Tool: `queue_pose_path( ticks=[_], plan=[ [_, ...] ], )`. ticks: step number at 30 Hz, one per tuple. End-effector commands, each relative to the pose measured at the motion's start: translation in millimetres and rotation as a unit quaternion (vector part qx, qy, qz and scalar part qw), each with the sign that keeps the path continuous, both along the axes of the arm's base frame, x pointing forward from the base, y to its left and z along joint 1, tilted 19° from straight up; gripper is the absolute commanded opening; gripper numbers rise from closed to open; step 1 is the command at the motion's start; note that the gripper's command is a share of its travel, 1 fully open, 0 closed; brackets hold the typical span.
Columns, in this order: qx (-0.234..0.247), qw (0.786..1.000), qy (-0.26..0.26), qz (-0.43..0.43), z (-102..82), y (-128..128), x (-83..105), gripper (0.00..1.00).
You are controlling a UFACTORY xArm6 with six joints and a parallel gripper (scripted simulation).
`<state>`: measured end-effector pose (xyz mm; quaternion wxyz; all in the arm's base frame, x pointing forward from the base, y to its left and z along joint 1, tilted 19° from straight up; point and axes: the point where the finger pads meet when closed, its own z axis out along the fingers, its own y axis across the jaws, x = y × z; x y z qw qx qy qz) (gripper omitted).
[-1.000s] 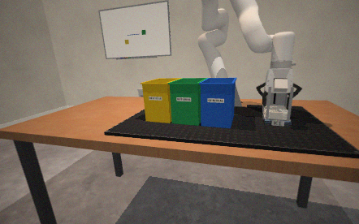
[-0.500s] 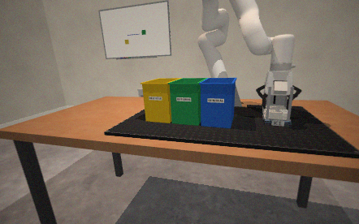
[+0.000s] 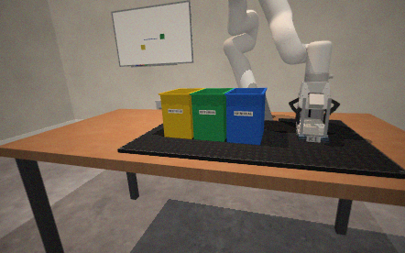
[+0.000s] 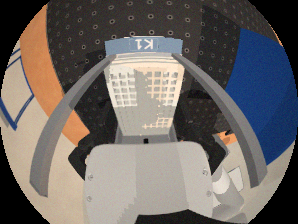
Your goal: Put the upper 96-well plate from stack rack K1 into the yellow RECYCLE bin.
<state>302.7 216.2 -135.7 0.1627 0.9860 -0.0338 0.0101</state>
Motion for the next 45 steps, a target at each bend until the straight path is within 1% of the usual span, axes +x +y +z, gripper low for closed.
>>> queue_pose_path(
  ticks=[1, 10, 11, 45],
  plan=[
    [0.001, 1.0, -0.001, 0.0, 0.8, 1.3, 1.2, 1.0],
    [0.001, 1.0, -0.001, 0.0, 0.9, 1.4, 1.2, 1.0],
    [0.001, 1.0, -0.001, 0.0, 1.4, 1.5, 1.2, 0.0],
    [0.001, 1.0, -0.001, 0.0, 1.4, 1.5, 1.1, 0.0]
  ],
)
